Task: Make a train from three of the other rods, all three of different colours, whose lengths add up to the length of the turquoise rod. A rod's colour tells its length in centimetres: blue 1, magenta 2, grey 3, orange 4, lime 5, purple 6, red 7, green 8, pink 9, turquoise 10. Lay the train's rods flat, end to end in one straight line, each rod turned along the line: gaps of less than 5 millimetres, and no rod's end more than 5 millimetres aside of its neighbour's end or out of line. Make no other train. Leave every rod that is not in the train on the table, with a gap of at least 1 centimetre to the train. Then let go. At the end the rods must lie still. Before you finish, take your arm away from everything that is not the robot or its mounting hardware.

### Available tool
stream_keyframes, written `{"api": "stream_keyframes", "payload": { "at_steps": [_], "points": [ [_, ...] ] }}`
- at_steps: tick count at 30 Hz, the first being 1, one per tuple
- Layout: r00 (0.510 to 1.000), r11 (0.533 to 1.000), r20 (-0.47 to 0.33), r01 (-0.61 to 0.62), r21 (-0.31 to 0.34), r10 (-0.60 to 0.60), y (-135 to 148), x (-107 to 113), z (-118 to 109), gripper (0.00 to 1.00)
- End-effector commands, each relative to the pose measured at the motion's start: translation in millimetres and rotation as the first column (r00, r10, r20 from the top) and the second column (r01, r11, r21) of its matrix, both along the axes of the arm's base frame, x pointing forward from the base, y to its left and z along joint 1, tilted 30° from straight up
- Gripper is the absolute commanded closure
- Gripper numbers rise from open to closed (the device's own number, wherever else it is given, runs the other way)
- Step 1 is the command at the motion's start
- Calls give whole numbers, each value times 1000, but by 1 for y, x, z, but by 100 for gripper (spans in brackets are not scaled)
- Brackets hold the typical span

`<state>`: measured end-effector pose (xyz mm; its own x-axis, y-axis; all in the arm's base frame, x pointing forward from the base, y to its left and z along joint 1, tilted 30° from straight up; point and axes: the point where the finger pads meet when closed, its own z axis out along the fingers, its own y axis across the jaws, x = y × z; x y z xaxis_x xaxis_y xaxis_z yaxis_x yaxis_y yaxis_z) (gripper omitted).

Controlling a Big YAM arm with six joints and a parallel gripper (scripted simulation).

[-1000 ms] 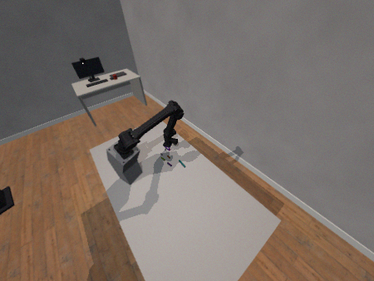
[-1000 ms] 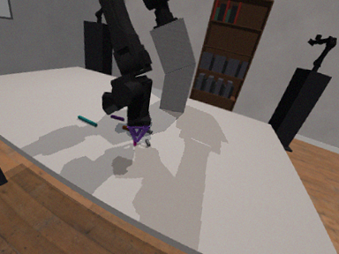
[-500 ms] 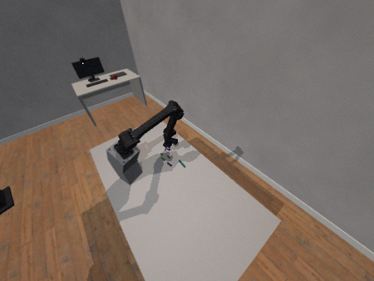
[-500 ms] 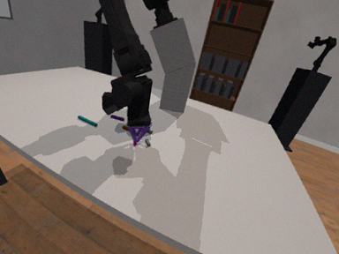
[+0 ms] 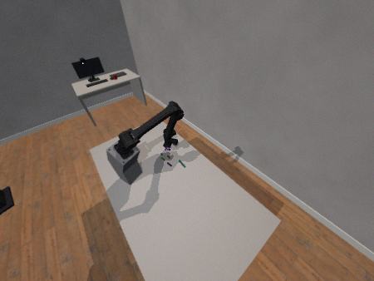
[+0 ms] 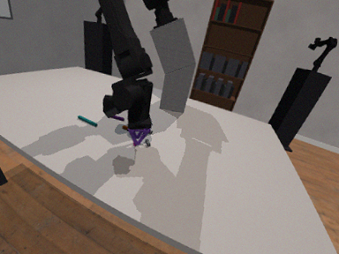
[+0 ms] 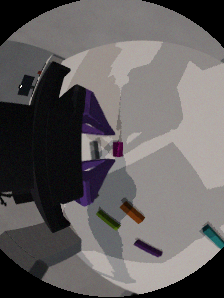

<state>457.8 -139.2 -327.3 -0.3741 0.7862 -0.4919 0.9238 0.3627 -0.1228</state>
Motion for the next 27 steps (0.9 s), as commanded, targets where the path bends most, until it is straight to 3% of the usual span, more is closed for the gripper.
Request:
{"api": "stream_keyframes", "payload": {
  "at_steps": [1, 27],
  "points": [
    [1000, 1000, 1, 10, -1, -10, -11, -3, -9, 66],
    [1000, 1000, 0, 14, -1, -14, -12, -5, -12, 66]
  ]
}}
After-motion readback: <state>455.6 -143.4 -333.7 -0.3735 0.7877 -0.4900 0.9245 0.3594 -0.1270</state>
